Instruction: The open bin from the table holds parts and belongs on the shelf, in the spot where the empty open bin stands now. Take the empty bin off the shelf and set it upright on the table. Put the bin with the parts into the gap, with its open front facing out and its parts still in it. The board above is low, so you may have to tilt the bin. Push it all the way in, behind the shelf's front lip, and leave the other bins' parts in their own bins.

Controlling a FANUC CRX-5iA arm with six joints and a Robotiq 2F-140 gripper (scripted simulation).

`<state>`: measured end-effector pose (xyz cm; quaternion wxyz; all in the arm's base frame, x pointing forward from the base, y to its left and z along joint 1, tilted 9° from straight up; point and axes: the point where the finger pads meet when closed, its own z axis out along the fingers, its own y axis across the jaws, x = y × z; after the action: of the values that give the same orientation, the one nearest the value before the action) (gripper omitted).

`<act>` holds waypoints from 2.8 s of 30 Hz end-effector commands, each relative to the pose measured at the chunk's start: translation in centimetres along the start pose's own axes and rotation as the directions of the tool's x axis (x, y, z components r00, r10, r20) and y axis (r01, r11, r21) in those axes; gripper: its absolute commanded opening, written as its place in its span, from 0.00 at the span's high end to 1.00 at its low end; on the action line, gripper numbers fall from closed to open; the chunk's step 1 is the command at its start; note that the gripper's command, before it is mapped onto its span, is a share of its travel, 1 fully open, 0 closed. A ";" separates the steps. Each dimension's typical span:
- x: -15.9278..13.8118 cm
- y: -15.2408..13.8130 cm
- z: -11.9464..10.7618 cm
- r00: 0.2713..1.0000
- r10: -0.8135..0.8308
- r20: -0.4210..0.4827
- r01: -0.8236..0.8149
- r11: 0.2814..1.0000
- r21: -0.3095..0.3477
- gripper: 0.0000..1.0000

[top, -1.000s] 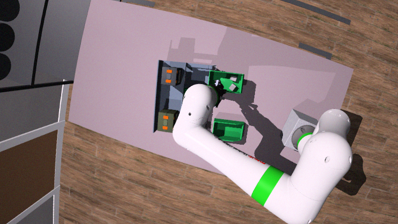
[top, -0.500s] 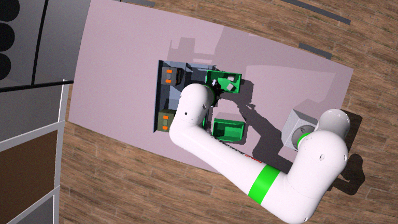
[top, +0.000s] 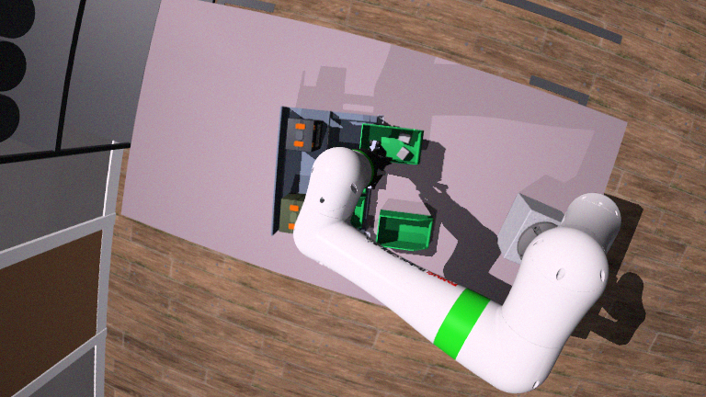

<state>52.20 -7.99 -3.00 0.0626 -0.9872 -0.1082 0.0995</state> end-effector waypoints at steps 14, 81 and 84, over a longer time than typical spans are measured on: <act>1.7 0.0 -0.5 1.000 0.000 -0.002 0.000 1.000 -0.001 0.90; 5.1 0.0 -1.2 1.000 0.000 -0.001 0.000 1.000 -0.001 0.90; 5.1 0.0 -1.2 1.000 0.000 -0.001 0.000 1.000 -0.001 0.90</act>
<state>57.30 -6.96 -2.85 0.0626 -0.9871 -0.1082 0.0997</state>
